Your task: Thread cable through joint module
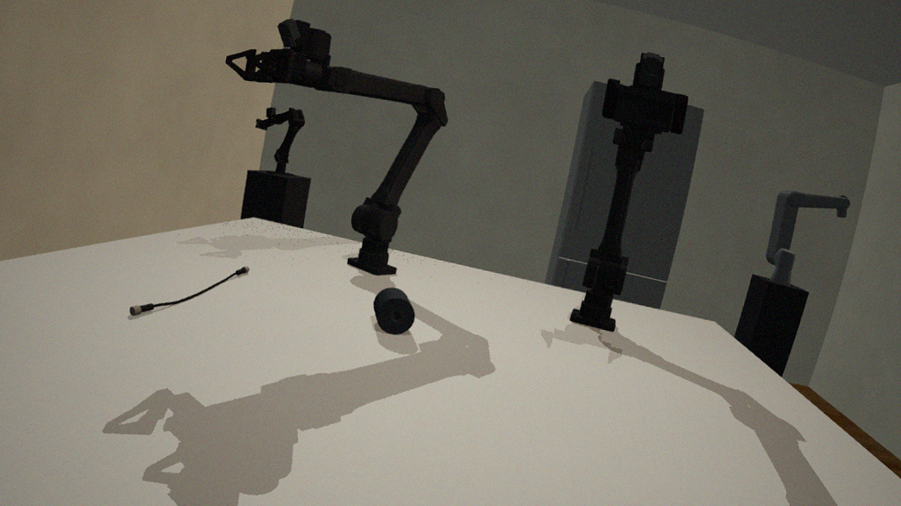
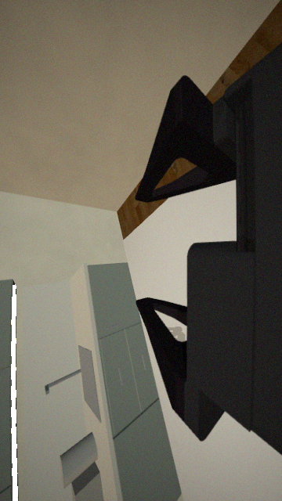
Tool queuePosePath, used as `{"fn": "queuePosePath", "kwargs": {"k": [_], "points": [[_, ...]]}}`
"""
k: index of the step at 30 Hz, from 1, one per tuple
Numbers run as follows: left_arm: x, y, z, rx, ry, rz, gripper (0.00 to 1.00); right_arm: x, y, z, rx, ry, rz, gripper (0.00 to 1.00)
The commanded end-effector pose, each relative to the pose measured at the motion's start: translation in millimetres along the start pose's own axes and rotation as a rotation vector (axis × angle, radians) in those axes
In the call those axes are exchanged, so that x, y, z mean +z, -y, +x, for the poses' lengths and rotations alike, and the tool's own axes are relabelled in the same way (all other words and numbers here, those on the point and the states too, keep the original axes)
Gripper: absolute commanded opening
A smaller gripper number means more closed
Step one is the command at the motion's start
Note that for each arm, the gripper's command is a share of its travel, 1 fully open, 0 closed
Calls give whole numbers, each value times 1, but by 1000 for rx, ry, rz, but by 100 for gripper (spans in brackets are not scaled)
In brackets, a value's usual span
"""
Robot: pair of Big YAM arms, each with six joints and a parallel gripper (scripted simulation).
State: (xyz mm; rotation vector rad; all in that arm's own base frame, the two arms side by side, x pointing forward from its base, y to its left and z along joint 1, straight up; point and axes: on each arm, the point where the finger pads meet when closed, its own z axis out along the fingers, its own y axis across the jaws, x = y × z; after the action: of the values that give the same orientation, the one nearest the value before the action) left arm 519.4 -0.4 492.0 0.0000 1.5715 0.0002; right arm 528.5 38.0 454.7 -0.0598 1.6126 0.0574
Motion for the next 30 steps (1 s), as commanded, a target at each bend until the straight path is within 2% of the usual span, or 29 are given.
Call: {"fn": "queuePosePath", "kwargs": {"k": [1,5,8,9,12,13,16,17,19,20,24,30], "points": [[-6,-4,-17,-9,43,-5,100,-11,25,-72,-9,96,44,96],[-5,-4,-17,-10,42,-5,100,-11,40,-80,-12,97,73,96],[-3,-4,-14,-9,36,-6,100,-7,33,-69,-12,80,60,96],[-3,-4,-14,-9,35,-6,100,-24,41,-104,-9,162,81,96],[-3,-4,-14,-9,35,-6,100,-24,41,-102,-9,154,81,96],[-3,-4,-14,-9,35,-6,100,-14,41,-88,-4,124,80,96],[-3,-4,-14,-9,35,-6,100,-13,37,-86,-7,125,73,96],[-2,-4,-14,-9,35,-6,100,-10,35,-58,-6,84,71,96],[-2,-4,-14,-9,35,-6,100,-10,35,-55,-6,73,69,96],[-2,-4,-14,-9,34,-6,100,-9,35,-35,-5,41,69,96],[-2,-4,-13,-9,34,-6,100,-18,36,-55,-6,79,73,96],[-2,-4,-13,-9,34,-6,100,-15,37,-61,-3,85,75,96]]}}
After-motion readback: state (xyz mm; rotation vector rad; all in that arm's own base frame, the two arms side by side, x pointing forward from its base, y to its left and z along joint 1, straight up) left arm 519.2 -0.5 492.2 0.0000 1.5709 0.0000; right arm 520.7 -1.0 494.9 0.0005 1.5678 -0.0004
